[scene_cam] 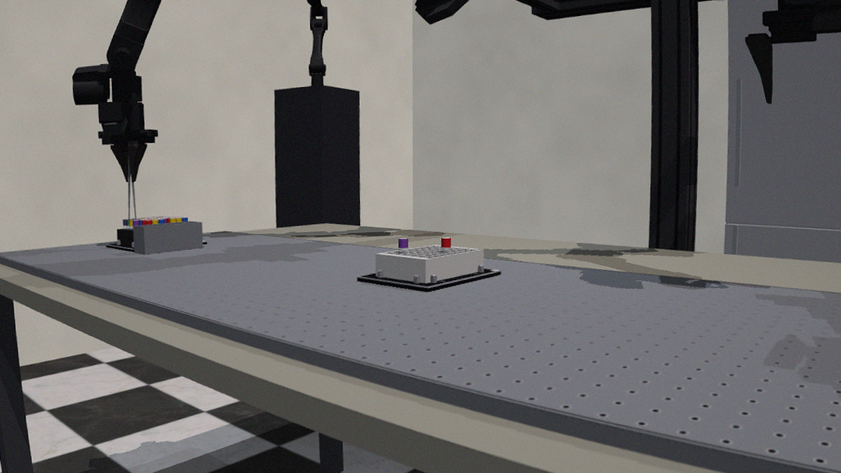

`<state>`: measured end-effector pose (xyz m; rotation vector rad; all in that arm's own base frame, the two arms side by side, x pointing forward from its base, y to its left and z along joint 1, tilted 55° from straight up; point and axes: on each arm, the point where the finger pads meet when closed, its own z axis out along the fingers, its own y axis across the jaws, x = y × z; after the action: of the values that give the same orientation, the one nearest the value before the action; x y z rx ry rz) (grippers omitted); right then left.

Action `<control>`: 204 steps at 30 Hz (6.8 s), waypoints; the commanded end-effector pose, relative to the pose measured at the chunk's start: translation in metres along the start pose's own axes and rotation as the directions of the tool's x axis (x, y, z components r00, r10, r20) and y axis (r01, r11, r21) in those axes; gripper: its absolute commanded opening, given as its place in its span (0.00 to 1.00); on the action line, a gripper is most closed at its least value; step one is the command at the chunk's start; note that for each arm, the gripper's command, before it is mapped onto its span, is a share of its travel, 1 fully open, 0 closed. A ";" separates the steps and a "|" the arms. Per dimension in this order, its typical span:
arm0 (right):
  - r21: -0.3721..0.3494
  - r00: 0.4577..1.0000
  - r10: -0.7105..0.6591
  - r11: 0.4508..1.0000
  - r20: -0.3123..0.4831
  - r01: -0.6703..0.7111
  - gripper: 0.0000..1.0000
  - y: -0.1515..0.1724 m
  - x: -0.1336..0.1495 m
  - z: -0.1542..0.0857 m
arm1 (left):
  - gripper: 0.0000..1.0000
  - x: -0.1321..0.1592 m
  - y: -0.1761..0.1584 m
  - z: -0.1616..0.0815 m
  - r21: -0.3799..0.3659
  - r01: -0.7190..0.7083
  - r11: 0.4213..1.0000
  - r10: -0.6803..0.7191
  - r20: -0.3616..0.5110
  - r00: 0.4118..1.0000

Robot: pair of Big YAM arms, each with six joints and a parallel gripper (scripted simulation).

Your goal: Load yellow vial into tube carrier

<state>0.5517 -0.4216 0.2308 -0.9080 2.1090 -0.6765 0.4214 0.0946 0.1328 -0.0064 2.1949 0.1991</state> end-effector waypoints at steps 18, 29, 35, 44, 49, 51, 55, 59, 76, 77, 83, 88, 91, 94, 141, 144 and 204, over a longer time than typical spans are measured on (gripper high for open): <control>0.067 0.999 -0.019 0.998 -0.029 0.021 0.09 -0.022 0.006 -0.039 | 1.00 -0.015 0.006 -0.007 -0.015 -0.012 1.000 0.013 0.049 0.999; 0.058 1.000 -0.016 0.998 -0.025 0.018 0.09 -0.020 0.006 -0.059 | 1.00 -0.015 0.006 -0.007 -0.015 -0.012 1.000 0.013 0.049 0.999; 0.038 1.000 -0.009 0.999 -0.020 0.009 0.09 -0.014 0.006 -0.064 | 1.00 -0.015 0.006 -0.007 -0.015 -0.012 1.000 0.013 0.049 0.999; 0.046 1.000 -0.012 0.999 -0.023 0.013 0.09 -0.015 0.007 -0.077 | 1.00 -0.015 0.006 -0.007 -0.015 -0.012 1.000 0.013 0.049 0.999; 0.045 1.000 -0.012 0.999 -0.022 0.013 0.09 -0.013 0.008 -0.082 | 1.00 -0.015 0.006 -0.007 -0.015 -0.012 1.000 0.013 0.049 0.999; 0.057 1.000 -0.019 0.998 -0.018 0.020 0.09 -0.023 0.004 -0.087 | 1.00 -0.015 0.006 -0.007 -0.015 -0.012 1.000 0.013 0.049 0.999; 0.043 1.000 -0.012 0.999 -0.019 0.013 0.09 -0.018 0.005 -0.087 | 1.00 -0.015 0.006 -0.007 -0.015 -0.012 1.000 0.013 0.049 0.999; 0.043 1.000 -0.012 0.999 -0.020 0.012 0.09 -0.020 0.004 -0.087 | 1.00 -0.015 0.006 -0.007 -0.015 -0.012 1.000 0.013 0.049 0.999; 0.044 1.000 -0.012 0.999 -0.020 0.013 0.09 -0.021 0.009 -0.074 | 1.00 -0.015 0.006 -0.007 -0.015 -0.012 1.000 0.013 0.049 0.999; 0.040 1.000 -0.010 0.999 -0.021 0.011 0.09 -0.020 0.010 -0.072 | 1.00 -0.015 0.006 -0.007 -0.015 -0.012 1.000 0.013 0.049 0.999; 0.006 1.000 0.006 1.000 -0.025 -0.006 0.09 -0.008 0.014 -0.064 | 1.00 -0.015 0.006 -0.007 -0.015 -0.012 1.000 0.013 0.049 0.999; 0.030 1.000 -0.007 1.000 -0.013 0.008 0.09 -0.016 0.007 -0.067 | 1.00 -0.015 0.006 -0.007 -0.015 -0.012 1.000 0.013 0.049 0.999; 0.030 1.000 -0.008 1.000 -0.010 0.008 0.09 -0.015 0.006 -0.064 | 1.00 -0.015 0.006 -0.007 -0.015 -0.012 1.000 0.013 0.049 0.999; 0.034 1.000 -0.011 0.999 -0.006 0.011 0.09 -0.017 0.004 -0.062 | 1.00 -0.015 0.006 -0.007 -0.015 -0.012 1.000 0.013 0.049 0.999; 0.044 0.999 0.036 0.998 0.007 -0.036 0.09 0.021 -0.037 -0.070 | 1.00 -0.015 0.006 -0.007 -0.015 -0.012 1.000 0.013 0.049 0.999; 0.045 0.999 0.036 0.998 0.007 -0.036 0.09 0.025 -0.040 -0.070 | 1.00 -0.015 0.006 -0.007 -0.015 -0.012 1.000 0.013 0.049 0.999; 0.061 0.999 0.039 0.997 0.012 -0.040 0.09 0.086 -0.093 -0.074 | 1.00 -0.015 0.006 -0.007 -0.015 -0.012 1.000 0.013 0.049 0.999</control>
<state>0.5027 -0.2882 0.2239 -0.8572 2.1310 -0.6640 0.4214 0.0946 0.1328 -0.0064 2.1949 0.1991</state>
